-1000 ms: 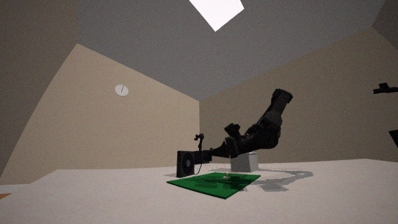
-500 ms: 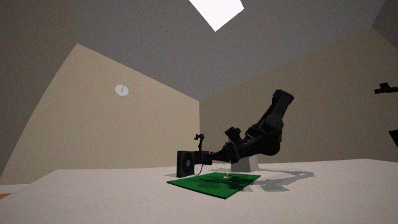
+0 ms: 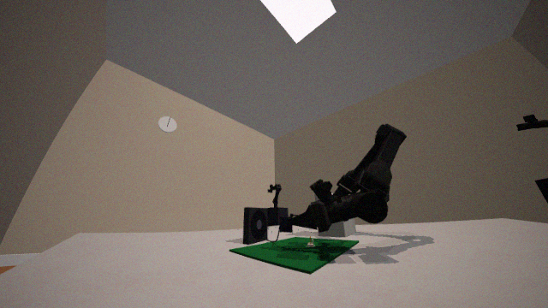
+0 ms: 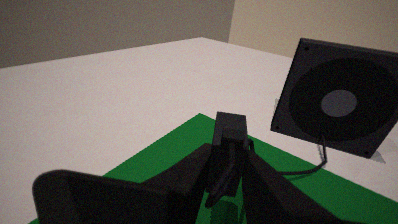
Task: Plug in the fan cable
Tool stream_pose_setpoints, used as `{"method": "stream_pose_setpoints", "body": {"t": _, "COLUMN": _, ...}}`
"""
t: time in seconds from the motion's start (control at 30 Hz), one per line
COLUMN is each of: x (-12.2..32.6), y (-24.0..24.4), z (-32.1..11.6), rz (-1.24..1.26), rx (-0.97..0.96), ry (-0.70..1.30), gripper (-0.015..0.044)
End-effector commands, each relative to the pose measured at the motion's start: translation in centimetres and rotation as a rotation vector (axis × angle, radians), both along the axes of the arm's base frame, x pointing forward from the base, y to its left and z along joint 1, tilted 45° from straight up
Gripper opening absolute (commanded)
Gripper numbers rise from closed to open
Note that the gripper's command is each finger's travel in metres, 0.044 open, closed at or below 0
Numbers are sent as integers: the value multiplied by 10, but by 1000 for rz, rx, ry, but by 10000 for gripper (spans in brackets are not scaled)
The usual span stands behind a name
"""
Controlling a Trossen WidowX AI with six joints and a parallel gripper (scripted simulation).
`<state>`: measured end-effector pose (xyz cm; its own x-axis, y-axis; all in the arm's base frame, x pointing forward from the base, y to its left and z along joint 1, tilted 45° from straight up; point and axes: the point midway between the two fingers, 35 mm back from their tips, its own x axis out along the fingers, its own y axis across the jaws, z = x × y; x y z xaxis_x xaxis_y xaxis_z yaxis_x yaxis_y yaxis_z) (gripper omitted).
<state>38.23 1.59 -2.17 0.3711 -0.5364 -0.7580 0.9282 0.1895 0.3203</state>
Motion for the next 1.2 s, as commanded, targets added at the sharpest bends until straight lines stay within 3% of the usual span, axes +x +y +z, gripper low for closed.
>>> {"method": "stream_pose_setpoints", "body": {"t": 0.0, "x": 2, "y": 3, "z": -2, "rz": -3, "rx": -3, "ry": -7, "gripper": 0}}
{"method": "stream_pose_setpoints", "body": {"t": 1.17, "x": 5, "y": 25, "z": -24, "rz": -3, "rx": -2, "ry": -6, "gripper": 0}}
